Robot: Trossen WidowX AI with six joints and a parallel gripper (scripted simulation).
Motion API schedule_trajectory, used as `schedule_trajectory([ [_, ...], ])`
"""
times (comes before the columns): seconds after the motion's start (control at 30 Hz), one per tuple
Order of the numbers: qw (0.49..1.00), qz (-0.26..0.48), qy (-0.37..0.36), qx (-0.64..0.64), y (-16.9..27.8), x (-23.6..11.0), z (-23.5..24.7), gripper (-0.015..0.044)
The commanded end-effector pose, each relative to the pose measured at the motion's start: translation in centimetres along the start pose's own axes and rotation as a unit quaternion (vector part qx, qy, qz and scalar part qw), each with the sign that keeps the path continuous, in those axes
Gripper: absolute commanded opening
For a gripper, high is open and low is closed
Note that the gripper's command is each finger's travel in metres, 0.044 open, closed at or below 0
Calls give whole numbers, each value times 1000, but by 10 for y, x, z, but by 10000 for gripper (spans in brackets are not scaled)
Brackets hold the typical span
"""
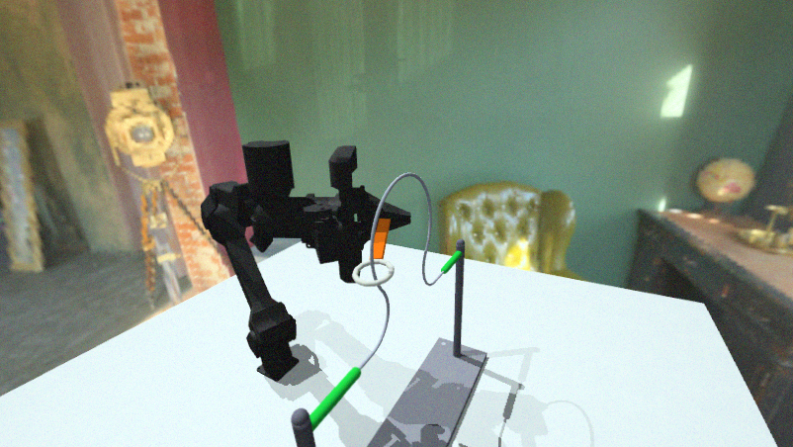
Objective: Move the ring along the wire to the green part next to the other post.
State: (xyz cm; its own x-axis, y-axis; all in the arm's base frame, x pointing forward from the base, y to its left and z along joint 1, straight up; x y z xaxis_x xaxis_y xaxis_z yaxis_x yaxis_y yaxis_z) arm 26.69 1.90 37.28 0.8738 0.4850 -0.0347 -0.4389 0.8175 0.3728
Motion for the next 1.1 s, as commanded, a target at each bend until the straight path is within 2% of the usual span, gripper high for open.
schedule_trajectory([
  [0.0, 1000, -6, 9, -24, 1, 0, 1, -150],
  [1.07, 978, -49, 91, -181, -4, 1, -10, -150],
])
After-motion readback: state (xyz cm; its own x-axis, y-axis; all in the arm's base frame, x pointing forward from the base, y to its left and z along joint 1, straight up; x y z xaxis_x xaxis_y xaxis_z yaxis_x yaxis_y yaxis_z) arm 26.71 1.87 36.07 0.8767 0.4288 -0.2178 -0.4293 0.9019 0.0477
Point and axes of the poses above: the point midway between the two fingers, 35 mm back from their tips, its own x axis out along the fingers, its own z axis across the jaws, y = z × x, the point moved 1 cm from there along -x, back along the fingers, and after that the axes turned 15 degrees about x, right-handed, at the moved point
